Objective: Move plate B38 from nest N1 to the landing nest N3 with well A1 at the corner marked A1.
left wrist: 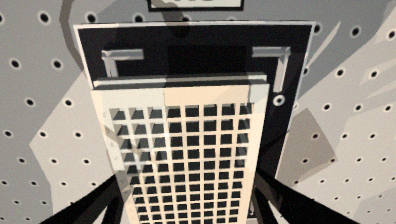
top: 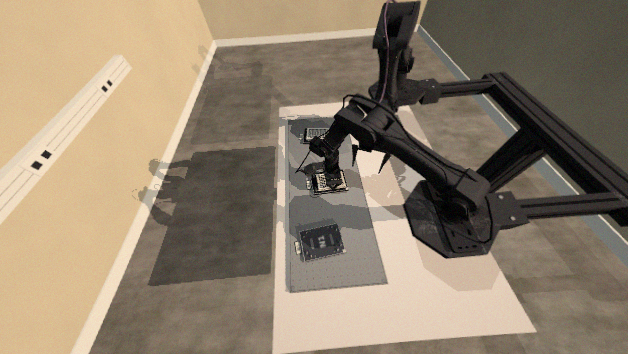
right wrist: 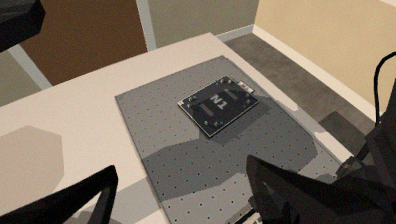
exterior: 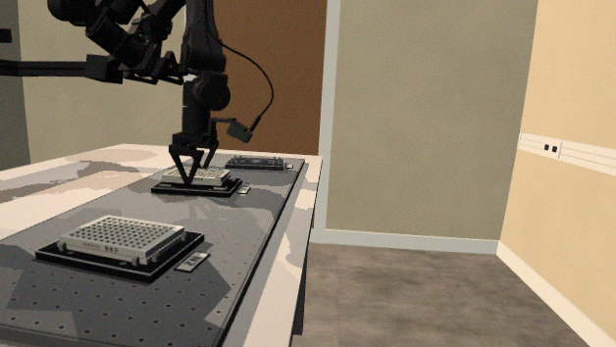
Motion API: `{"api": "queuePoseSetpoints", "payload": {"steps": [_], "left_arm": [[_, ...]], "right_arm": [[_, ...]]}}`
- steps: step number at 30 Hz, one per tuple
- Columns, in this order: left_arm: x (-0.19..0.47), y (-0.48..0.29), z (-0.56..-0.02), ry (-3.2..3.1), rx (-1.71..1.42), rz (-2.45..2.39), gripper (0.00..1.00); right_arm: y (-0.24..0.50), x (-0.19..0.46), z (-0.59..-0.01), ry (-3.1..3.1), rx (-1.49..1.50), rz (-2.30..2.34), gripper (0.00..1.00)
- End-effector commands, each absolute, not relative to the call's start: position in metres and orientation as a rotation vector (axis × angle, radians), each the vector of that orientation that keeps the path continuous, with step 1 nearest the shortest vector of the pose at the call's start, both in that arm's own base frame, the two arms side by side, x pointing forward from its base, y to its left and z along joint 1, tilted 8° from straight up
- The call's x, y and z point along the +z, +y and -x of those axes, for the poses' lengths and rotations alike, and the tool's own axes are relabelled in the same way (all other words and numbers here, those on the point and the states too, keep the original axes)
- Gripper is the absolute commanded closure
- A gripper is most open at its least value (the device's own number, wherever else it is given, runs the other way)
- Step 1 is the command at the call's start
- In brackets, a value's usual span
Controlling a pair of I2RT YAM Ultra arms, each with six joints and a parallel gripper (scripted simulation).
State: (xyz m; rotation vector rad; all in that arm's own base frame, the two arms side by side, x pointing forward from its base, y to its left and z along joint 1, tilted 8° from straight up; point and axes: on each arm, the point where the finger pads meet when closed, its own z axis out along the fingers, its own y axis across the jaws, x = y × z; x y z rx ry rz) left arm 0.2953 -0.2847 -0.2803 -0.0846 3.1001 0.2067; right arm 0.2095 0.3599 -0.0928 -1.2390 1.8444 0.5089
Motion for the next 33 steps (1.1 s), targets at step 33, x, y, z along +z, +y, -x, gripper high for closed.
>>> {"api": "queuePoseSetpoints", "payload": {"steps": [33], "left_arm": [[-0.247, -0.310, -0.310, 3.053, 0.152, 0.058, 0.18]], "right_arm": [[0.363, -0.083, -0.208, 1.820, 0.524, 1.240, 0.00]]}}
